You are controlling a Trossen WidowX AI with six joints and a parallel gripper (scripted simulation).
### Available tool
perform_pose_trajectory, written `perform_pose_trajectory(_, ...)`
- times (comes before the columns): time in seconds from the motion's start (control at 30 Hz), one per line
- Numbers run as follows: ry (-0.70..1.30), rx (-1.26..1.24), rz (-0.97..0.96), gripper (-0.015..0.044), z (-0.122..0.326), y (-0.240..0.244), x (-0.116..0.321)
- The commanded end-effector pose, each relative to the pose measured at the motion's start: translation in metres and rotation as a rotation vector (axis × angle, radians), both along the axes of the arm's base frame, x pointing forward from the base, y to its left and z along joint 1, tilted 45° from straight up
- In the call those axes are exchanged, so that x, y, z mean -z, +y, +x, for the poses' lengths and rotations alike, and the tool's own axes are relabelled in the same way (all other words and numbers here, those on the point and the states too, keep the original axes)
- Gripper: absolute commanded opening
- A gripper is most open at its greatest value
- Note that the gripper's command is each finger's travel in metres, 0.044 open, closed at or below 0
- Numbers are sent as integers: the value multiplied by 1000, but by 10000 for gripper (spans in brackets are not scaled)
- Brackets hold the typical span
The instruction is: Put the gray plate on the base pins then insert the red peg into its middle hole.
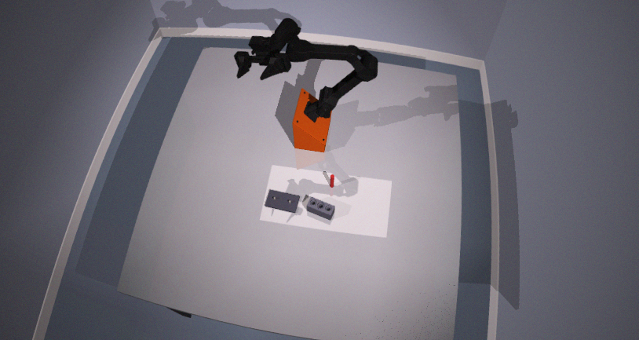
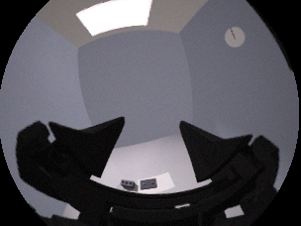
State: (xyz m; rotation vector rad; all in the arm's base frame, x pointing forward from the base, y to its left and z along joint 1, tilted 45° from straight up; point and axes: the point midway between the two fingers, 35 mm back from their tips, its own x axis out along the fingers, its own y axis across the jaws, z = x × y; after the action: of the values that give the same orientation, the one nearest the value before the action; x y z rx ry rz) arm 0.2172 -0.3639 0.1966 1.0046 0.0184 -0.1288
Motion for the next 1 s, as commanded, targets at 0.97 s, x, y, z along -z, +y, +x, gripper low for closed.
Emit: perform_pose_trajectory(0.97,303,-1091,-779,440,189,291,99)
